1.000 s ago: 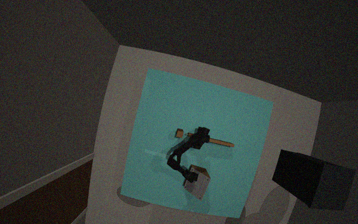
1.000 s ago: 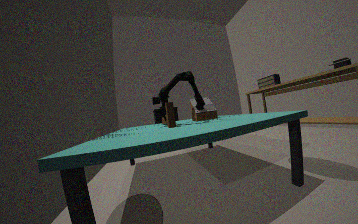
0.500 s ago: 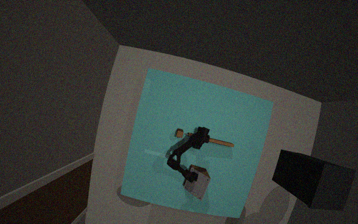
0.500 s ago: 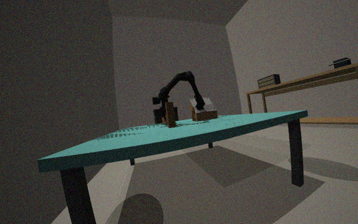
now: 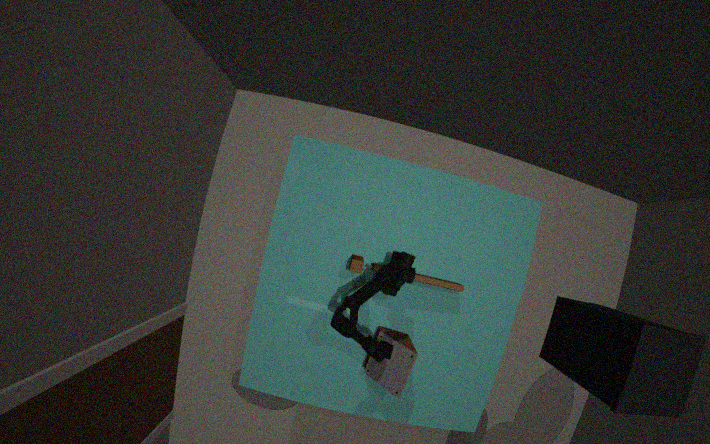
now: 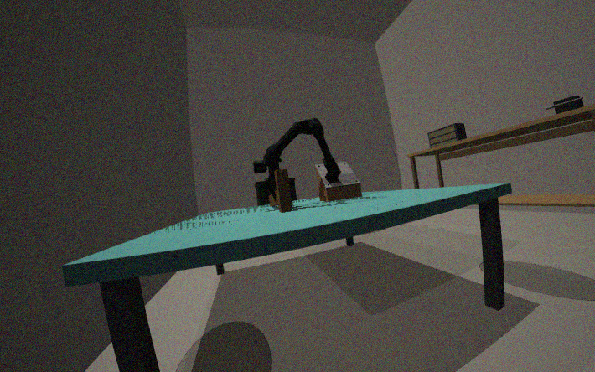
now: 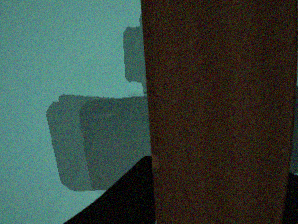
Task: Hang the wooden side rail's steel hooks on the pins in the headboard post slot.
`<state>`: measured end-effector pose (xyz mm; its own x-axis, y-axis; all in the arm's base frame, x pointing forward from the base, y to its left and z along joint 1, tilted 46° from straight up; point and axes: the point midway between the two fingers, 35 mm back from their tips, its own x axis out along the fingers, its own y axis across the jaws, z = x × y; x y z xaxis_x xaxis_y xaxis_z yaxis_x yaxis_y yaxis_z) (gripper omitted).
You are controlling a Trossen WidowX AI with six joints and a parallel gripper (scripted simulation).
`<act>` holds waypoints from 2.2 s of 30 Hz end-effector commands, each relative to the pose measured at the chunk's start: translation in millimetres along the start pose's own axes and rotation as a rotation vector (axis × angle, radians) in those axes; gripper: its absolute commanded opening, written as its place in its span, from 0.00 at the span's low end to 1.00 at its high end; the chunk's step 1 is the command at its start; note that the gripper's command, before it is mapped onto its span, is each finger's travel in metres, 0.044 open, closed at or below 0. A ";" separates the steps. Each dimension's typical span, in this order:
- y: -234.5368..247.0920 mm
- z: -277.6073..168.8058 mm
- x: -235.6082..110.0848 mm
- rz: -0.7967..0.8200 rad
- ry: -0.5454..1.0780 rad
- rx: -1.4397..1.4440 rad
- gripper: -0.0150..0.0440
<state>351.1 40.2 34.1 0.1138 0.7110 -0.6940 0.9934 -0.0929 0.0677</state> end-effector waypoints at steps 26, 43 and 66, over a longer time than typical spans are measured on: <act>2.5 -2.8 -4.7 0.013 -0.004 0.004 0.25; 2.3 -4.6 -4.7 0.013 -0.004 0.004 0.25; 1.7 -7.0 -4.6 0.013 -0.004 0.004 0.25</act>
<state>351.4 45.1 39.3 0.1139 0.7106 -0.6943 0.9934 -0.0922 0.0686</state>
